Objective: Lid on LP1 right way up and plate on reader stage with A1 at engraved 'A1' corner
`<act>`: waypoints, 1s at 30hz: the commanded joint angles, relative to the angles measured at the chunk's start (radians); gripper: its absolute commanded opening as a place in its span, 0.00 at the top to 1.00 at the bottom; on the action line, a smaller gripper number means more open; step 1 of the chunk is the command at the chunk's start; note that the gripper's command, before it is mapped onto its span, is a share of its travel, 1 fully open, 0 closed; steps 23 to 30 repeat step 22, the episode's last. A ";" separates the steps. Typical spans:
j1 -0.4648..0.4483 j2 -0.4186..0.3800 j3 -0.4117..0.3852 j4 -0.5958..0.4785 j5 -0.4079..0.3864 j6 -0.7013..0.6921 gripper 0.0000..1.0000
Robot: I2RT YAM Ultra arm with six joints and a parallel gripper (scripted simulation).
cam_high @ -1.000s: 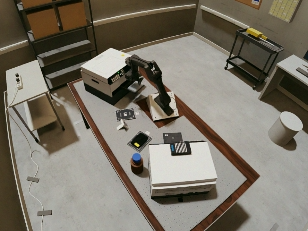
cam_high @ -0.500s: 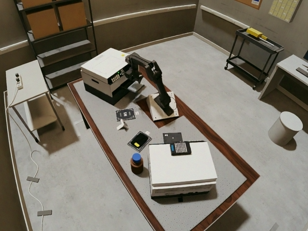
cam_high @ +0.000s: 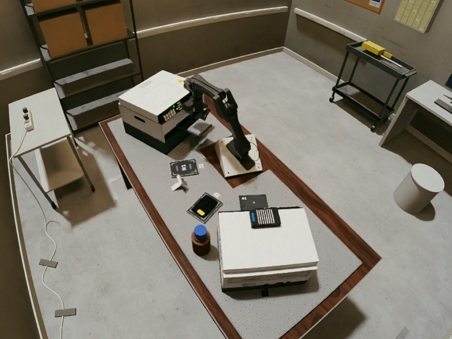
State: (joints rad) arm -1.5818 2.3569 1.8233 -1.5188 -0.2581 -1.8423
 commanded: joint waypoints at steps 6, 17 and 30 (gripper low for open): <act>-0.013 -0.007 0.029 -0.030 0.000 -0.006 0.00; -0.013 -0.007 0.029 -0.030 0.000 -0.006 0.00; -0.013 -0.007 0.029 -0.030 0.000 -0.006 0.00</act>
